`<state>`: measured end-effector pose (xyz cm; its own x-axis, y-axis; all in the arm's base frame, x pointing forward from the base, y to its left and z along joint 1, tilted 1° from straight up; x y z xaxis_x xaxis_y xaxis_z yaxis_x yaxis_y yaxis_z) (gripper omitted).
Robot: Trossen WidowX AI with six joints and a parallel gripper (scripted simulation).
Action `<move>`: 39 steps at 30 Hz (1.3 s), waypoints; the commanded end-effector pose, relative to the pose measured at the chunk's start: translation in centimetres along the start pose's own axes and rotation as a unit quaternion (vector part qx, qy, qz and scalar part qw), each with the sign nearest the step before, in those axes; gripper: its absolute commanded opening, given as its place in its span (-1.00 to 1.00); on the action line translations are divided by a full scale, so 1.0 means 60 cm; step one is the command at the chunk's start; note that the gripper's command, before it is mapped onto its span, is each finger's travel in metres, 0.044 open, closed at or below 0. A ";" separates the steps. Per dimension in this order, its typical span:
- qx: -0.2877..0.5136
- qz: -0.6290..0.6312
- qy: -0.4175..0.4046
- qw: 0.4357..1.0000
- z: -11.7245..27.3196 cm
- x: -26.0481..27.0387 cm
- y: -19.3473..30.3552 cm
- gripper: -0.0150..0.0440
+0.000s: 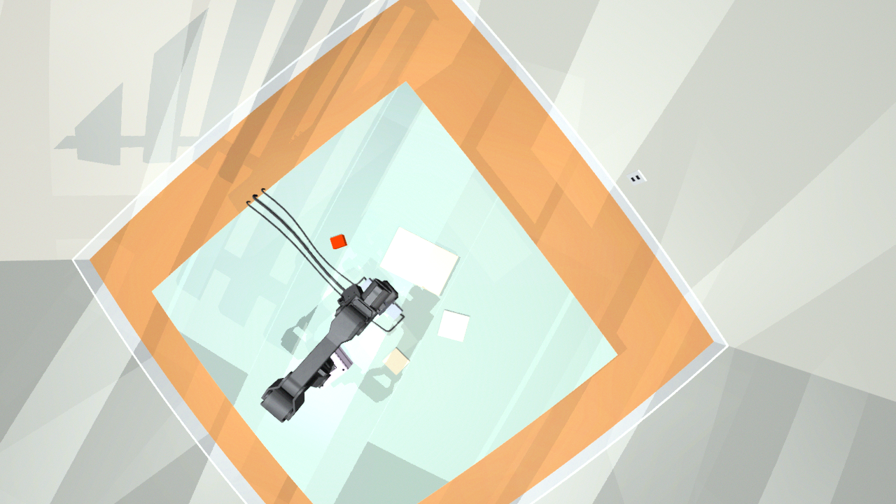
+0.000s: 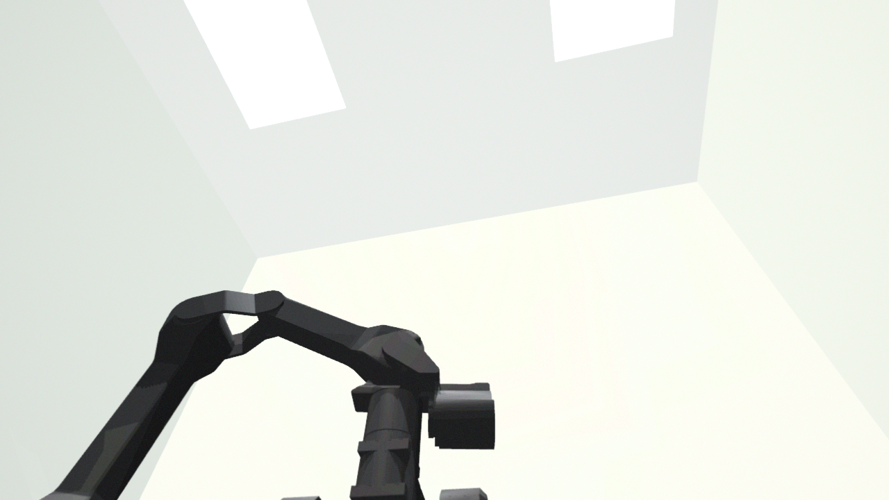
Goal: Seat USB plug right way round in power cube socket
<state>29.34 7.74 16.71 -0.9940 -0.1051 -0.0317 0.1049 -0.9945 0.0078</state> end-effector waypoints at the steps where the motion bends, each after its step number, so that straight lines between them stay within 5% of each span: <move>1: 0.000 0.009 -0.001 1.000 0.000 0.000 0.000 -0.49; 39: 0.000 0.013 0.000 1.000 -0.006 -0.001 -0.001 -0.49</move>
<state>29.37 7.78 16.42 -0.9915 -0.1264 -0.0305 0.1262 -0.9920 0.0085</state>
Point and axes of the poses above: the point midway between the two fingers, 35 mm back from their tips, its own z axis back along the fingers, its own x axis across the jaws, y = z × x, the point moved 6 cm from there along z, back along the fingers, and after that the axes turned 1 degree about -z, right-handed, at the moved point
